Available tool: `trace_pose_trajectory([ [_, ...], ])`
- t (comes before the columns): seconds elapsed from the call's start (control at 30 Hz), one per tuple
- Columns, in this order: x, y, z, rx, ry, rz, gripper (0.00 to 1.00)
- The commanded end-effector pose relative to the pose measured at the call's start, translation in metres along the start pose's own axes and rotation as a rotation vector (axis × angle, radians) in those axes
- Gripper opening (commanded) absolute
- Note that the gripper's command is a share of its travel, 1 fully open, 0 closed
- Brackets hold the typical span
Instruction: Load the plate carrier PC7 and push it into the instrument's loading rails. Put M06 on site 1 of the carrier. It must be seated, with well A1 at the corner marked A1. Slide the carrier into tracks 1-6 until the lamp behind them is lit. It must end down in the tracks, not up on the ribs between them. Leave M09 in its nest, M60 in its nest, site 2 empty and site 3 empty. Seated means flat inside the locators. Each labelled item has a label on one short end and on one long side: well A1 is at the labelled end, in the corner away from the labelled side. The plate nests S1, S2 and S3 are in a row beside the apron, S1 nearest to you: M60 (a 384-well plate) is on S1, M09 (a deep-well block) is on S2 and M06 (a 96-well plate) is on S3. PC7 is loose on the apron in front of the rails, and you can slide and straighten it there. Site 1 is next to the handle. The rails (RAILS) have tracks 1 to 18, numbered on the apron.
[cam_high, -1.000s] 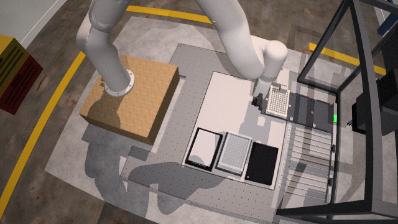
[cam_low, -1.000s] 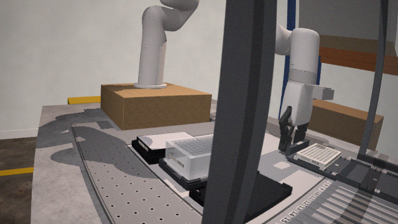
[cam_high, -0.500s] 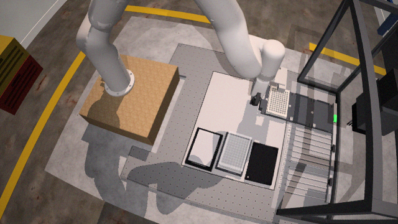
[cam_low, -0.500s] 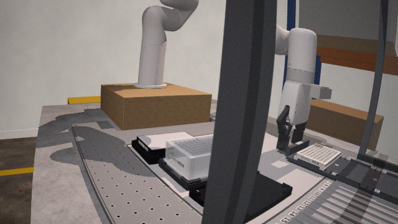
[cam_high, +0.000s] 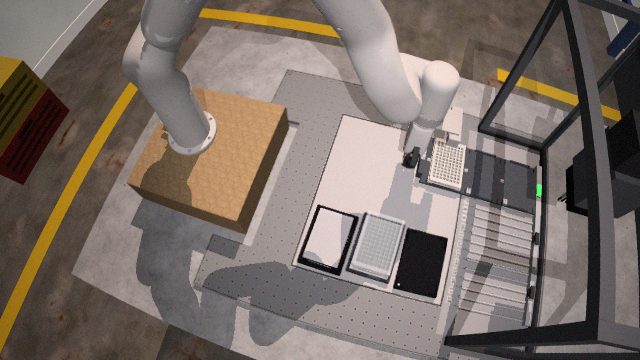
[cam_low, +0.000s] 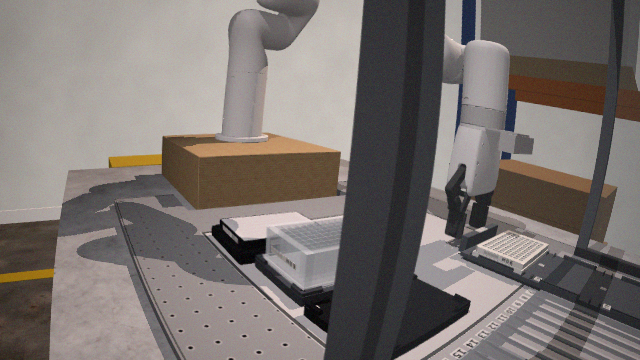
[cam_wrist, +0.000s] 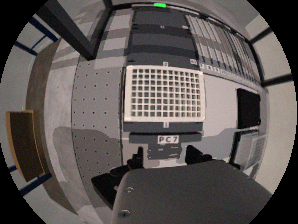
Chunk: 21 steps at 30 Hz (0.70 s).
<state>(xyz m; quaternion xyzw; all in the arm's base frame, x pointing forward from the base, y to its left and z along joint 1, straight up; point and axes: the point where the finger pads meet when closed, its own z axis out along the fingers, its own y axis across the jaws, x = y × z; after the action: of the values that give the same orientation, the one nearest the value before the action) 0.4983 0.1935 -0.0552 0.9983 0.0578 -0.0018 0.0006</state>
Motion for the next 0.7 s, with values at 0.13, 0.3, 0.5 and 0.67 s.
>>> trace_pose_trajectory([
  [0.13, 0.001, 0.0, -0.012, 0.001, 0.004, 0.0, 0.81],
  [0.3, 0.001, 0.0, -0.02, 0.001, 0.004, 0.0, 0.81],
  [0.5, 0.001, -0.001, -0.03, 0.001, 0.004, 0.0, 0.81],
  [0.67, 0.001, -0.001, -0.037, 0.001, 0.004, 0.0, 0.81],
])
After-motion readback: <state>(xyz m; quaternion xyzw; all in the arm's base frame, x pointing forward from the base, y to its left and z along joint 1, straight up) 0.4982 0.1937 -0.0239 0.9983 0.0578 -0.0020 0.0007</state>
